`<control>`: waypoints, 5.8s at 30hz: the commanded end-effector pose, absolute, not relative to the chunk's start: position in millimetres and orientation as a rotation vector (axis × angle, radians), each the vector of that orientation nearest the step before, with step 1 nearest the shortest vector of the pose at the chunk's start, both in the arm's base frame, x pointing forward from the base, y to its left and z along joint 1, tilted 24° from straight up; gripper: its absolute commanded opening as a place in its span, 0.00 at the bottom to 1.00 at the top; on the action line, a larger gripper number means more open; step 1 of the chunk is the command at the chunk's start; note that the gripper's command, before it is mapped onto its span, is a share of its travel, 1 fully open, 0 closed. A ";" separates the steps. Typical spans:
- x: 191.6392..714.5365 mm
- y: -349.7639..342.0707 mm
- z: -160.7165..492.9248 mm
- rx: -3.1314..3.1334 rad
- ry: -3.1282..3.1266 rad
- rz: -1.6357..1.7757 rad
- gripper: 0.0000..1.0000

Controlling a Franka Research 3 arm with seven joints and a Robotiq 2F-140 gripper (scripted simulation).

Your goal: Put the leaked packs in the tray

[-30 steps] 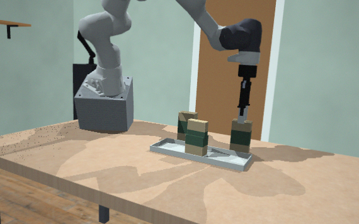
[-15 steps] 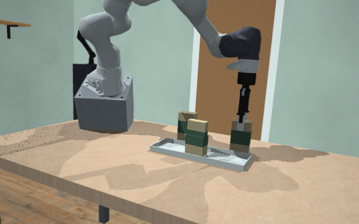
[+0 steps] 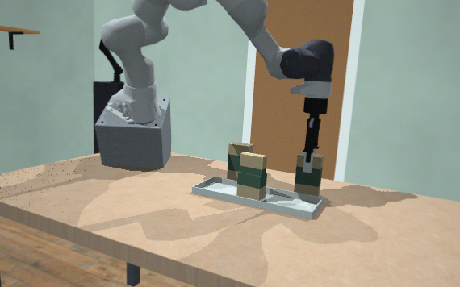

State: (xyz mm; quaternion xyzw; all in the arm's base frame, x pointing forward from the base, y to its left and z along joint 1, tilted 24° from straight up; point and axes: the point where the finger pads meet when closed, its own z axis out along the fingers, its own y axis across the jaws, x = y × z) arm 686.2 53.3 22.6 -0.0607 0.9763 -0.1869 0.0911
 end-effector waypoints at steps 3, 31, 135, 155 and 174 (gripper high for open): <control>687.8 53.8 21.6 -0.170 2.896 -0.552 0.55; 687.8 53.8 21.6 -0.170 2.896 -0.552 0.55; 676.6 70.7 72.8 -0.170 2.896 -0.552 0.24; 677.4 -27.0 110.7 -0.170 2.896 -0.552 0.24; 677.6 -58.0 122.8 -0.170 2.896 -0.552 0.24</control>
